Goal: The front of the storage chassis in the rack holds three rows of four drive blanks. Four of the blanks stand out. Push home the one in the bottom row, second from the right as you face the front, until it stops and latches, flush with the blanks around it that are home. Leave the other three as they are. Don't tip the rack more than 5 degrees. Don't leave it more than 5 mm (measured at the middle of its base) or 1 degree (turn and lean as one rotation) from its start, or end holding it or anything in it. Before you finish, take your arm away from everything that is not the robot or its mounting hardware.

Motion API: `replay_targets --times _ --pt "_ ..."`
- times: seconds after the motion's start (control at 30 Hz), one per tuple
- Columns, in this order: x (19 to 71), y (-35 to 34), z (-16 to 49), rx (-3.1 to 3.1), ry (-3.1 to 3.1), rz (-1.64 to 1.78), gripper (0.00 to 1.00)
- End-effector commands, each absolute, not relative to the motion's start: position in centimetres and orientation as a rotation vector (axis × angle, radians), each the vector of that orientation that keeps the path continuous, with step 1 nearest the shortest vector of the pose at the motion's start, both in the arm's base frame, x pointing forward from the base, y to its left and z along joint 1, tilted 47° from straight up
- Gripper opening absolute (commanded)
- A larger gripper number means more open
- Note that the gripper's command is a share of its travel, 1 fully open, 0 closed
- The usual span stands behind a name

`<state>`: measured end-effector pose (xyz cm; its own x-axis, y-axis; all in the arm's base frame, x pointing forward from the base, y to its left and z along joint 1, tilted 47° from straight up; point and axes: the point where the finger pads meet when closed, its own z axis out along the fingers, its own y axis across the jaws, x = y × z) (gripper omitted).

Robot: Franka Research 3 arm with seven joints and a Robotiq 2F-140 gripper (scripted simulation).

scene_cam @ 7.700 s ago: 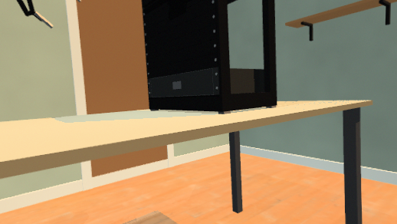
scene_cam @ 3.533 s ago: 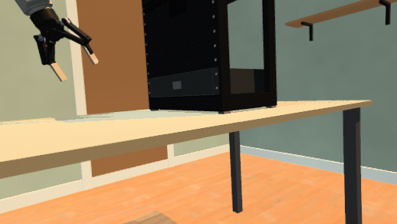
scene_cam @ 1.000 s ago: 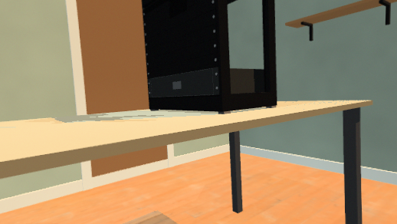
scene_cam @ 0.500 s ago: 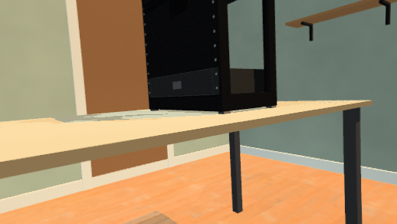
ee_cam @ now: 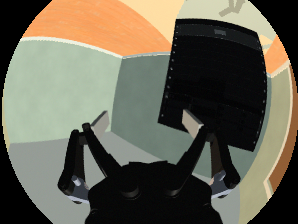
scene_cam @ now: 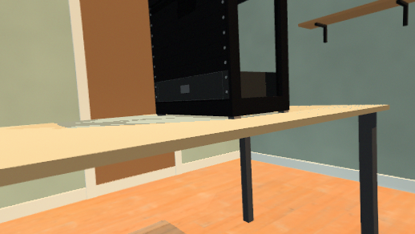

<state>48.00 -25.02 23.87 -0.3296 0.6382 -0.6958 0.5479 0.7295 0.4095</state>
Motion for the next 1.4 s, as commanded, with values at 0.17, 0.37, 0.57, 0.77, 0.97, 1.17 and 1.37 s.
replay_targets --times 0.17,0.37,0.57,0.77,0.97,1.17,1.37 --pt "48.6 -25.7 26.7 1.027 1.906 0.330 1.00" --pt "48.8 -26.2 28.6 1.077 1.821 0.420 1.00" --pt "48.9 -26.6 30.2 1.125 1.740 0.514 1.00" --pt "48.9 -26.9 31.1 1.156 1.687 0.577 1.00" --pt "49.0 -27.4 32.6 1.232 1.563 0.738 1.00" --pt "49.1 -27.6 33.1 1.291 1.470 0.864 1.00" --pt "49.2 -27.8 33.2 1.348 1.384 0.987 1.00"
